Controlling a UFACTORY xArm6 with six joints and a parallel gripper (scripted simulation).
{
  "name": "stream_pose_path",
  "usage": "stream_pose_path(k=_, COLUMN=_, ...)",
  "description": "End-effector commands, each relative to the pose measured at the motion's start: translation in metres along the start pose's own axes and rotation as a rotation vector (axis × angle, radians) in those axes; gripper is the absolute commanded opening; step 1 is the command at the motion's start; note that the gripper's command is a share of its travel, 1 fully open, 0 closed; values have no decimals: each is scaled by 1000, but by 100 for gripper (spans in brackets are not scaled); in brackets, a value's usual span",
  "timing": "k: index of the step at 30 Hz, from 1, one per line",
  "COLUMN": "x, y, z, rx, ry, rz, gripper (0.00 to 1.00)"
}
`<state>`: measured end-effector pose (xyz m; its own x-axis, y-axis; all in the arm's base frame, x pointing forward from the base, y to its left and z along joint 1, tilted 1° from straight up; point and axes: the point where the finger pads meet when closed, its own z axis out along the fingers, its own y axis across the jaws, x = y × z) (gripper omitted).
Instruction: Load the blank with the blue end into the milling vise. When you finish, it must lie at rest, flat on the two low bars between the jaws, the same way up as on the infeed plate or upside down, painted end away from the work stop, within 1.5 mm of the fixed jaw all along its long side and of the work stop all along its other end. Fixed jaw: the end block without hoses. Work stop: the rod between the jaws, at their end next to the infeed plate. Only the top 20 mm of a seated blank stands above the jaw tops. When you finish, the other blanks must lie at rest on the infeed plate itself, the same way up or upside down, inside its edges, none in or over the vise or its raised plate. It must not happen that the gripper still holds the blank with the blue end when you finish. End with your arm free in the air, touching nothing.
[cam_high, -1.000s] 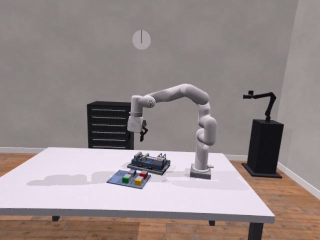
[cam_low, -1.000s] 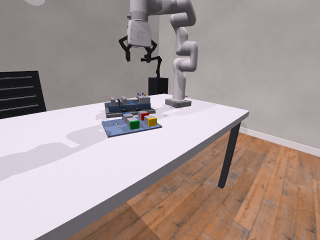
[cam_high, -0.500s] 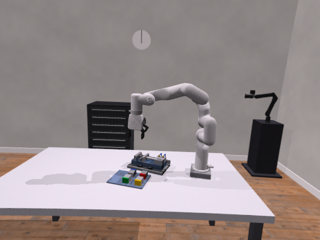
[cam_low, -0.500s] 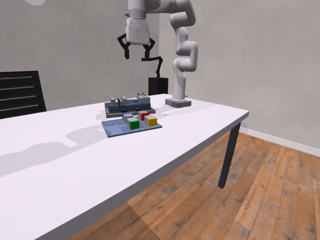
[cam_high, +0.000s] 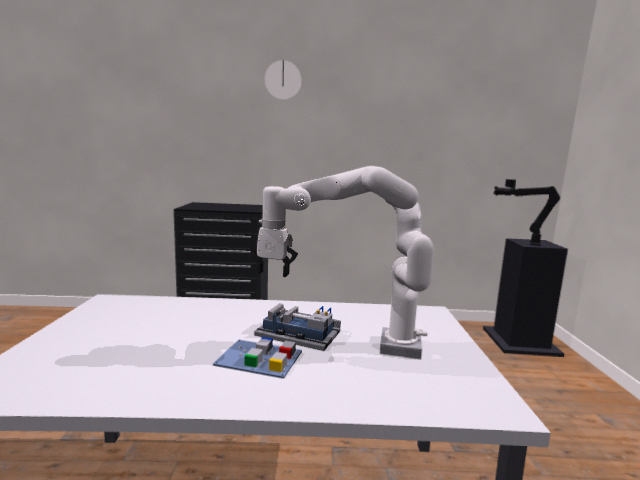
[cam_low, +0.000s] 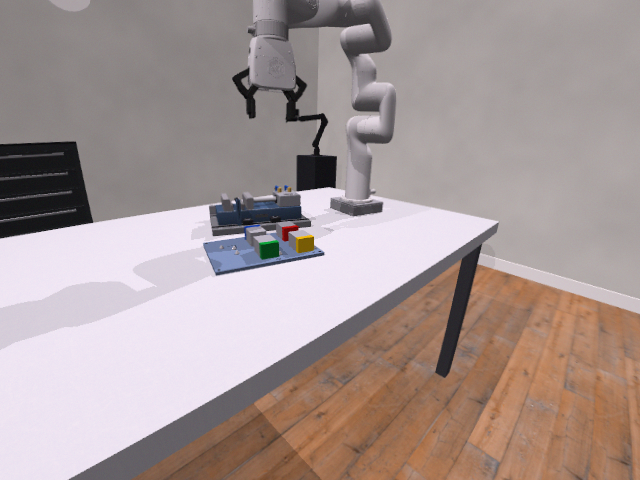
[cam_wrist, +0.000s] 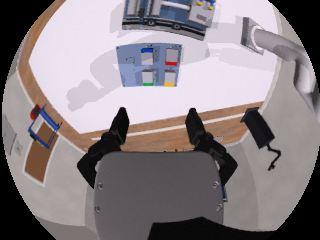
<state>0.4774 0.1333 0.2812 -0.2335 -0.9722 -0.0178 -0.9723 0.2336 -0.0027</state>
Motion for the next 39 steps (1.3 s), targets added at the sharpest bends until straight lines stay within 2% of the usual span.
stream_pose_path(k=1, x=28, y=-6, z=-2, rx=5, ry=-3, rz=0, gripper=100)
stream_pose_path(k=4, x=46, y=-9, z=-2, rx=5, ry=-3, rz=0, gripper=100)
stream_pose_path(k=11, x=46, y=-9, z=-2, rx=5, ry=-3, rz=0, gripper=100)
stream_pose_path(k=21, x=98, y=-18, z=-2, rx=5, ry=-2, rz=0, gripper=100)
stream_pose_path(k=39, x=89, y=-17, z=-2, rx=5, ry=-2, rz=0, gripper=100)
